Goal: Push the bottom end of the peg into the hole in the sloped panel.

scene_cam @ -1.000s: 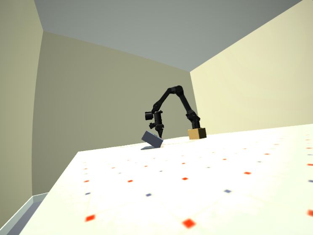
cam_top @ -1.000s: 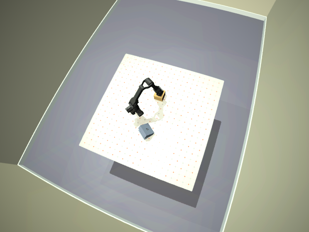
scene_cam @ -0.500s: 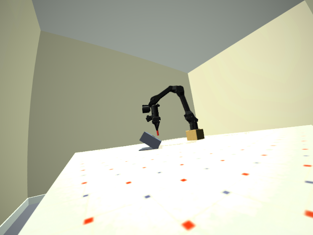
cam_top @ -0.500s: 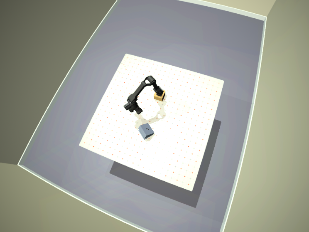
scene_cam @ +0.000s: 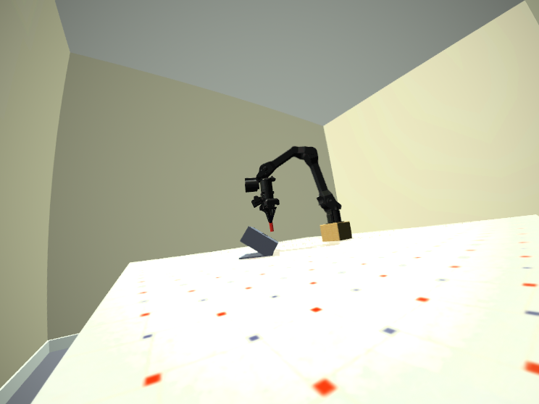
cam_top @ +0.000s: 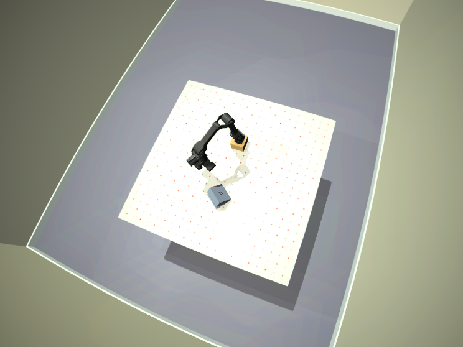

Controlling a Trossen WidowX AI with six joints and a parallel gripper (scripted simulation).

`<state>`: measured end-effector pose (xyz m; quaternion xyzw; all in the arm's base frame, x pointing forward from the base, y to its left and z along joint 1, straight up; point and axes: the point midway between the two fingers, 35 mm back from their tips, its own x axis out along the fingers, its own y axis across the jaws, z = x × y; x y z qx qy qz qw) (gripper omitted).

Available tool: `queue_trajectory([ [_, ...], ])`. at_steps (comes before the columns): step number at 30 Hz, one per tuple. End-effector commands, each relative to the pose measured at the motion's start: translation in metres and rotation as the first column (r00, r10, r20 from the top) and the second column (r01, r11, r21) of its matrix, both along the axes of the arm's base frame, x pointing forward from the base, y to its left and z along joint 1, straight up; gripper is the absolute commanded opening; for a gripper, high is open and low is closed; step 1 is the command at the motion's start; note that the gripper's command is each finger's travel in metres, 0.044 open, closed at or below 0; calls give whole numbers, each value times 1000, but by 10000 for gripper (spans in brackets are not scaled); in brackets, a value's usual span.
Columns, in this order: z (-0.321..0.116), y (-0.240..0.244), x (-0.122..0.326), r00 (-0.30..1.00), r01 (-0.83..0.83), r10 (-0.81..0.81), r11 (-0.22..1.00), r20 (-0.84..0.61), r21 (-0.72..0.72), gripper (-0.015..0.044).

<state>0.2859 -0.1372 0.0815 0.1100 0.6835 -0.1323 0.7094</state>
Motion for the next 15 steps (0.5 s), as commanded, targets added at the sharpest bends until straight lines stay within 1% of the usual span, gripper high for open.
queue_trajectory([
  [1, 1, 3, 4, 997, -71, 71, 997, 1, -22, 0],
  [15, 3, 16, 13, 963, -269, 269, 961, -12, -66, 0],
])
